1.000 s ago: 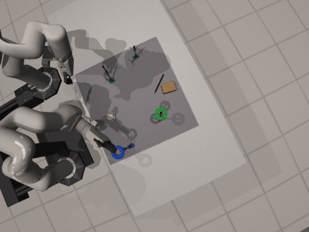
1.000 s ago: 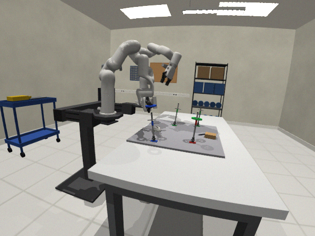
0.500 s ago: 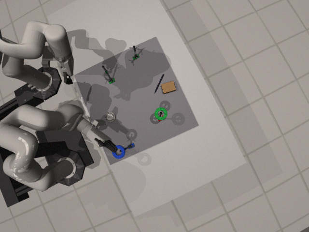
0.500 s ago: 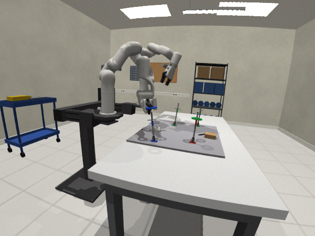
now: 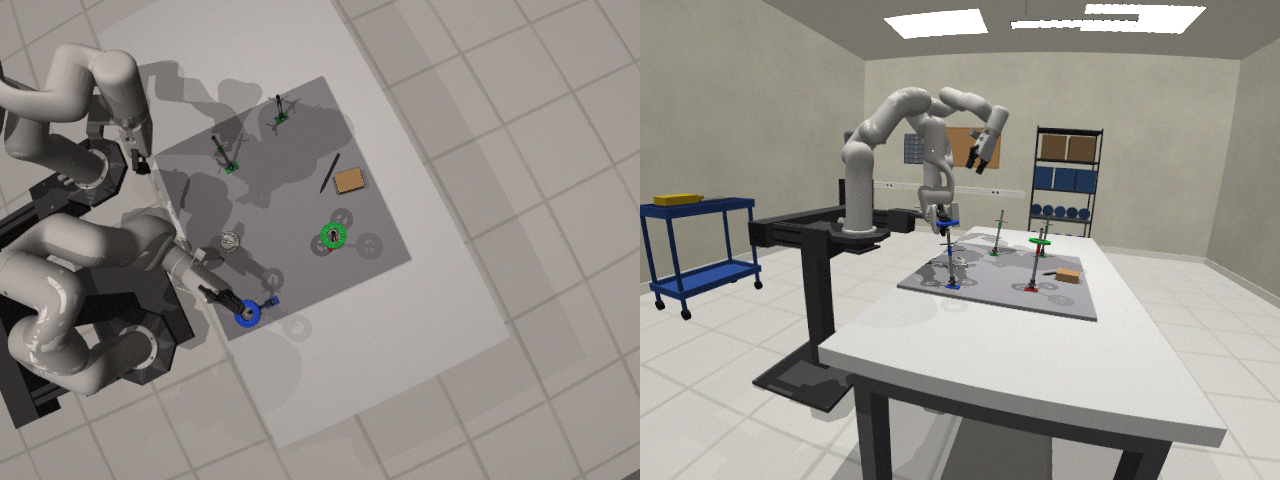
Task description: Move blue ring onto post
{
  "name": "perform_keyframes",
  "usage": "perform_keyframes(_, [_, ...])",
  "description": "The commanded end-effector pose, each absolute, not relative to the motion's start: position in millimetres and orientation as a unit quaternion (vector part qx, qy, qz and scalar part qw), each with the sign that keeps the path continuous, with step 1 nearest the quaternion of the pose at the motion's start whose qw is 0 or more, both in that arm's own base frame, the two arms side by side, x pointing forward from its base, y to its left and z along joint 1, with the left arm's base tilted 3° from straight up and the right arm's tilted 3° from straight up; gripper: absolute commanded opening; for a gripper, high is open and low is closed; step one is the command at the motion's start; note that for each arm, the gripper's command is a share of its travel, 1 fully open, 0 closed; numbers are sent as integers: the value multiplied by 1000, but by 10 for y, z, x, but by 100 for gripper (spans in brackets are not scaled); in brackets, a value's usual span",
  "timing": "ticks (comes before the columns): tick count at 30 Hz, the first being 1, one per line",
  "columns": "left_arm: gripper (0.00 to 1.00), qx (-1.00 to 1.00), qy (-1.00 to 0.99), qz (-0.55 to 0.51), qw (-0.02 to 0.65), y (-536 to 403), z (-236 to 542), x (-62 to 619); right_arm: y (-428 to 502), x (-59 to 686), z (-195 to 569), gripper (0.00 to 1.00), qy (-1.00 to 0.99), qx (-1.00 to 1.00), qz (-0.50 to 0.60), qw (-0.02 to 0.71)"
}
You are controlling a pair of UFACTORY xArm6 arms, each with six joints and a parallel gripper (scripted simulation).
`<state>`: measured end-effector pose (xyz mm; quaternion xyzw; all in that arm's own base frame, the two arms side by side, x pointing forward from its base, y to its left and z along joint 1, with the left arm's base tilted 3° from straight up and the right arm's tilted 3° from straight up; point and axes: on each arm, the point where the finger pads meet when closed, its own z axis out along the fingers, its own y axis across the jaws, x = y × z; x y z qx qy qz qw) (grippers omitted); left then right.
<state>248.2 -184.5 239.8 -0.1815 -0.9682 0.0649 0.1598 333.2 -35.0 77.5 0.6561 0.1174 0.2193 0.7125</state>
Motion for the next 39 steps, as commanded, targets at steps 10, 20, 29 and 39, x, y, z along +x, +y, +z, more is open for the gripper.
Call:
perform_keyframes(10, [100, -182, -968, 65, 158, -1849, 2406, 2487, -353, 3352, 675, 0, 117, 656, 220, 712])
perform_keyframes(20, [100, -182, -968, 65, 158, -1849, 2406, 2487, -357, 3363, 601, 0, 117, 656, 220, 712])
perform_keyframes(29, [100, -182, -968, 65, 158, -1849, 2406, 2487, -361, 3377, 518, 0, 117, 656, 220, 712])
perform_keyframes(39, [100, -182, -968, 65, 158, -1849, 2406, 2487, -365, 3389, 444, 0, 117, 656, 220, 712])
